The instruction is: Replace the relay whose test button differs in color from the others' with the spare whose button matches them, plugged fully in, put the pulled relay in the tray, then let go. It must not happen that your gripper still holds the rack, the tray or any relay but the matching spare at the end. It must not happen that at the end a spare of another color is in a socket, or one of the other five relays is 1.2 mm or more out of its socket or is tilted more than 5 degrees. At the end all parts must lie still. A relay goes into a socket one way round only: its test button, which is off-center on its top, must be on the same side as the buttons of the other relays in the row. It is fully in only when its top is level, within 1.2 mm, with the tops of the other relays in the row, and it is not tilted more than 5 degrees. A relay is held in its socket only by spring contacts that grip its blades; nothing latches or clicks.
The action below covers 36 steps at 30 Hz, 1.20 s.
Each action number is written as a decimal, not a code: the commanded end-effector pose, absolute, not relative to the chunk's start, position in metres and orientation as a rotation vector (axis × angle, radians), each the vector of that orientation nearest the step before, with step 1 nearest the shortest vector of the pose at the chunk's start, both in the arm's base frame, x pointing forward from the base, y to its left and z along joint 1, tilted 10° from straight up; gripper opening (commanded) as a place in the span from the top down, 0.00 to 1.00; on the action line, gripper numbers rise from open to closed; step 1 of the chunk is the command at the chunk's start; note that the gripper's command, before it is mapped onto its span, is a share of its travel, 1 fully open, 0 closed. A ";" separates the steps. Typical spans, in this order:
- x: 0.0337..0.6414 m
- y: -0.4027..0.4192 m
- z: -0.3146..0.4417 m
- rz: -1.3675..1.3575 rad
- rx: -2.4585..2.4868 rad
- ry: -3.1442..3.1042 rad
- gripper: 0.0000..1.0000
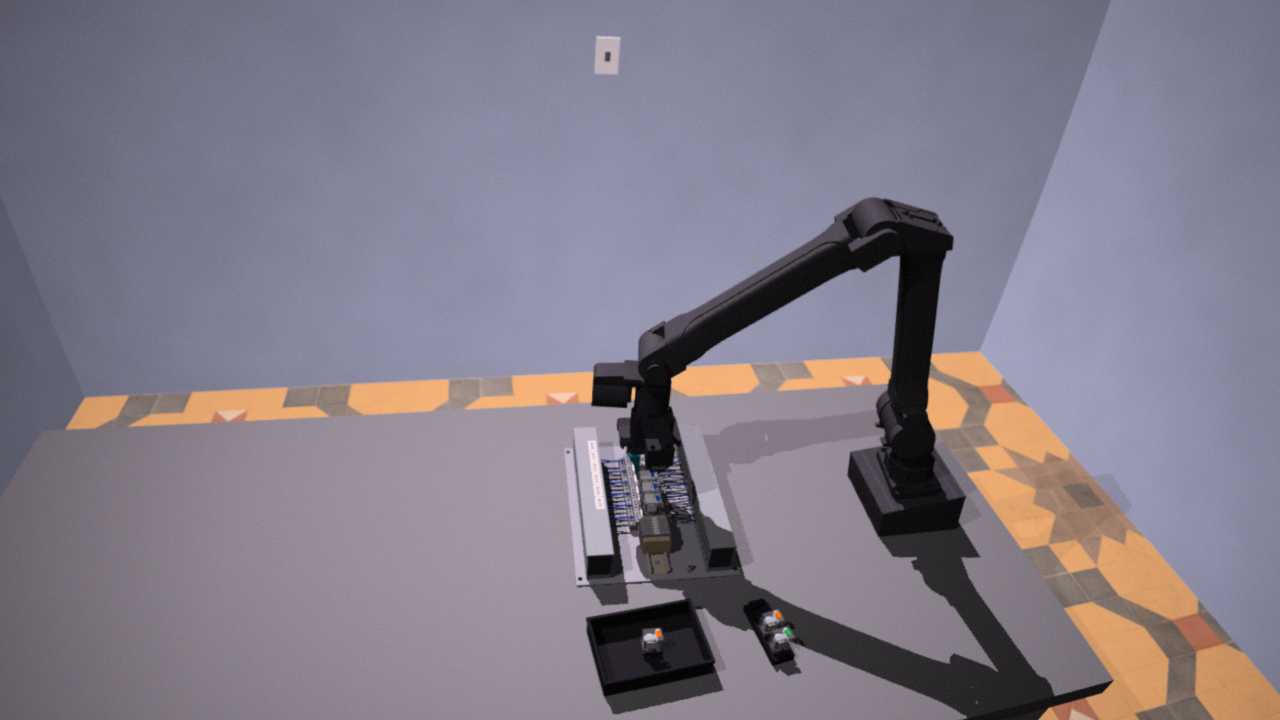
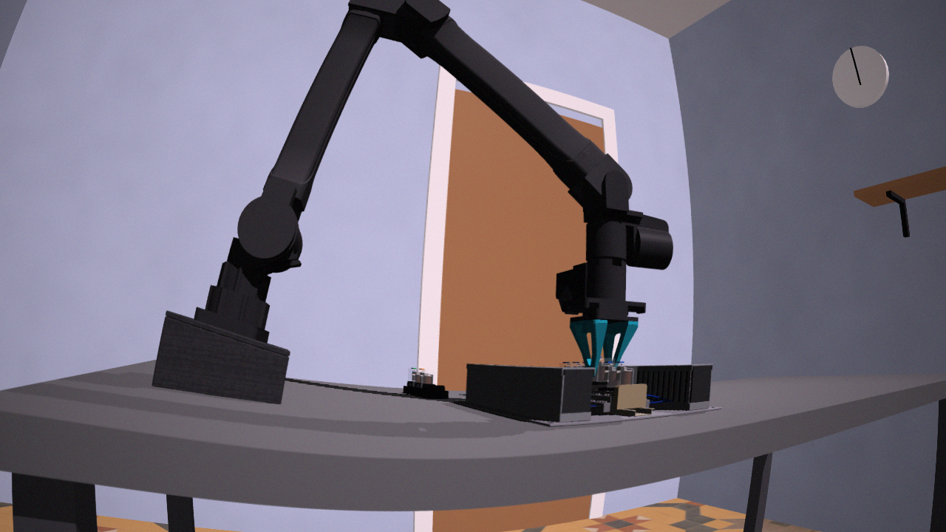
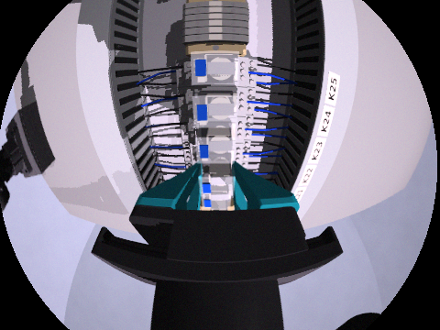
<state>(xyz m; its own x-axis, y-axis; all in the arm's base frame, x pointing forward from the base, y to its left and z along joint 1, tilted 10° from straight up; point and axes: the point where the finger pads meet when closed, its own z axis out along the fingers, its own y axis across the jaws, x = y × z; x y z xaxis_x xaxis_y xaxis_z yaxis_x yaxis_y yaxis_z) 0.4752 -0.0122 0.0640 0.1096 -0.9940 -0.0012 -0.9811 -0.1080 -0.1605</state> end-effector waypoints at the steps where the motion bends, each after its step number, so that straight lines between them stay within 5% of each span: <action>1: 0.491 -0.007 0.079 -0.202 -2.225 1.985 1.00; 36: 0.486 -0.007 0.081 -0.202 -2.224 1.987 1.00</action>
<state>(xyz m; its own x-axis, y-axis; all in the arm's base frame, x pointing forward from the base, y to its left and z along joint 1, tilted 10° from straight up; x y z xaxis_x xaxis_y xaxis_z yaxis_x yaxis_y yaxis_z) 0.4752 -0.0116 0.0640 0.1100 -0.9939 -0.0014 -0.9811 -0.1084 -0.1605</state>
